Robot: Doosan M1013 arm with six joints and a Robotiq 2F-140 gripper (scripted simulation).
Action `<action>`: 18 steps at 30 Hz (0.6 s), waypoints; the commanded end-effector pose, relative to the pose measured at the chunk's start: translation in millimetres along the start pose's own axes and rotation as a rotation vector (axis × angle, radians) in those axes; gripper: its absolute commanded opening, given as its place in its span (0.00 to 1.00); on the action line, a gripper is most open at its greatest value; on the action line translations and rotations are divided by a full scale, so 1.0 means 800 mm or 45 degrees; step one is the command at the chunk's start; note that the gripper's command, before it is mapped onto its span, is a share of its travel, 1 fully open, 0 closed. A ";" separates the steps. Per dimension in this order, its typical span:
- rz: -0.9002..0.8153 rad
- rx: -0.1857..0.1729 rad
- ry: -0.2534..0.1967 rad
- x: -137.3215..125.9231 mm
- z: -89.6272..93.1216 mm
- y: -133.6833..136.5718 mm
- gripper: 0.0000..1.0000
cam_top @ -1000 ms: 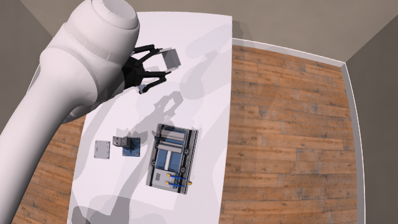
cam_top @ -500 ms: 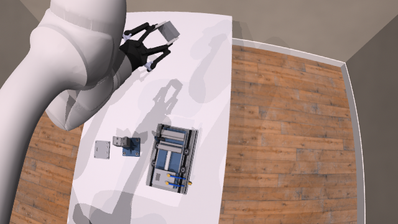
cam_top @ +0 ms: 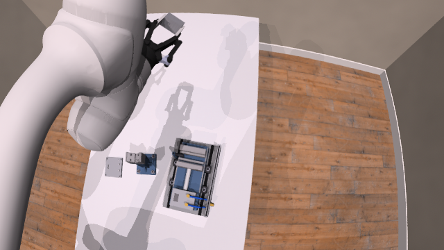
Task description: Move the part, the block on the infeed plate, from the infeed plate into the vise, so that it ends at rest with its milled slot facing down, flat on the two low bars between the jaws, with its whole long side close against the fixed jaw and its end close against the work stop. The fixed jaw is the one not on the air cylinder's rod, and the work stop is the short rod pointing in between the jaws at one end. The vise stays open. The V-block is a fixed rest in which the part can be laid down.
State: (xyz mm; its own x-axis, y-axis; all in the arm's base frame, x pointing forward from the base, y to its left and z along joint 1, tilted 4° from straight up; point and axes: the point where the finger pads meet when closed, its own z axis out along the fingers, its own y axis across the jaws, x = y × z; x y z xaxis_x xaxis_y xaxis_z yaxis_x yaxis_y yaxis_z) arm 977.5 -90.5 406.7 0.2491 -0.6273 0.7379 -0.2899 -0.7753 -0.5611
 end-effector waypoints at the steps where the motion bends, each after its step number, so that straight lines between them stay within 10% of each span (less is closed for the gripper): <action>1: -0.066 0.060 -0.089 -0.014 0.002 -0.012 0.00; 18: -0.298 0.183 -0.437 -0.104 -0.016 -0.005 0.00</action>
State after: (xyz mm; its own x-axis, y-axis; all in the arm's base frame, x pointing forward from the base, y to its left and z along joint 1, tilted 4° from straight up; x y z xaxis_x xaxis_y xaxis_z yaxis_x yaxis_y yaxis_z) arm 954.3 -40.6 362.0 0.4783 -0.4512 0.7534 -0.0688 -0.8746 -0.4800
